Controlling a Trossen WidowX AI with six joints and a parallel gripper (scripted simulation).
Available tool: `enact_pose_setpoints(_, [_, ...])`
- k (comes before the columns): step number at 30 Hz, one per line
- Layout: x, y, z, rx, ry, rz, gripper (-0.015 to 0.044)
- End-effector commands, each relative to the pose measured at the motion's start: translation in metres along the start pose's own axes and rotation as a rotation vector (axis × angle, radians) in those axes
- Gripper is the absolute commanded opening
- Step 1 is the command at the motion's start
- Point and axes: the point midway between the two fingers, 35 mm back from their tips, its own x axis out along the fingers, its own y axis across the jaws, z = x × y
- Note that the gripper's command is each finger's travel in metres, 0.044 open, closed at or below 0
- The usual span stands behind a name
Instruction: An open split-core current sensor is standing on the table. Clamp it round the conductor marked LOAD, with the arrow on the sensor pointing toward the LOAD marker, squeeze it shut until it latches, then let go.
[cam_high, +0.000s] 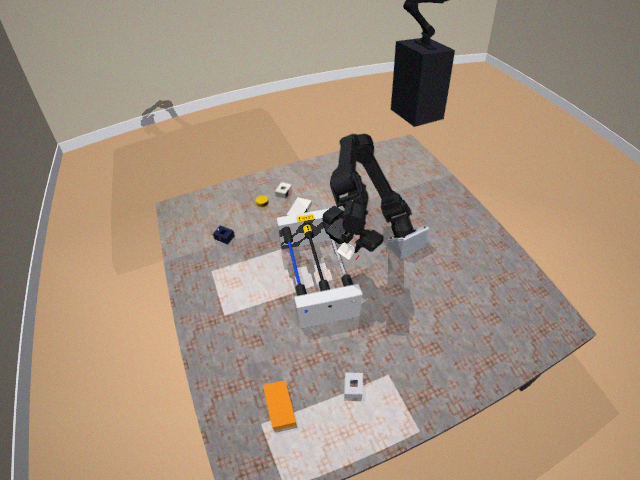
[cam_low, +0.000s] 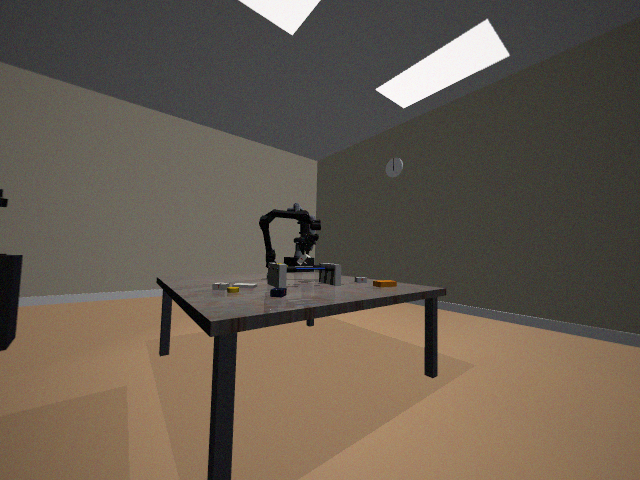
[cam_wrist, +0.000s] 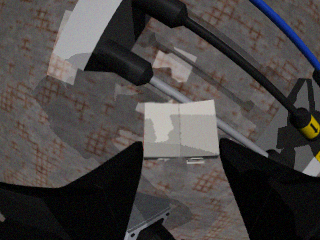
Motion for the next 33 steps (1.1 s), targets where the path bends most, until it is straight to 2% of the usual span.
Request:
enact_pose_setpoints(1, [-0.001, -0.006, 0.009, -0.109, -0.024, -0.009, 0.0000])
enact_pose_setpoints(28, [0.004, -0.041, 0.050, -0.904, -0.062, -0.145, 0.0000])
enact_pose_setpoints(33, [0.006, -0.044, 0.052, -0.947, -0.060, -0.154, 0.0000])
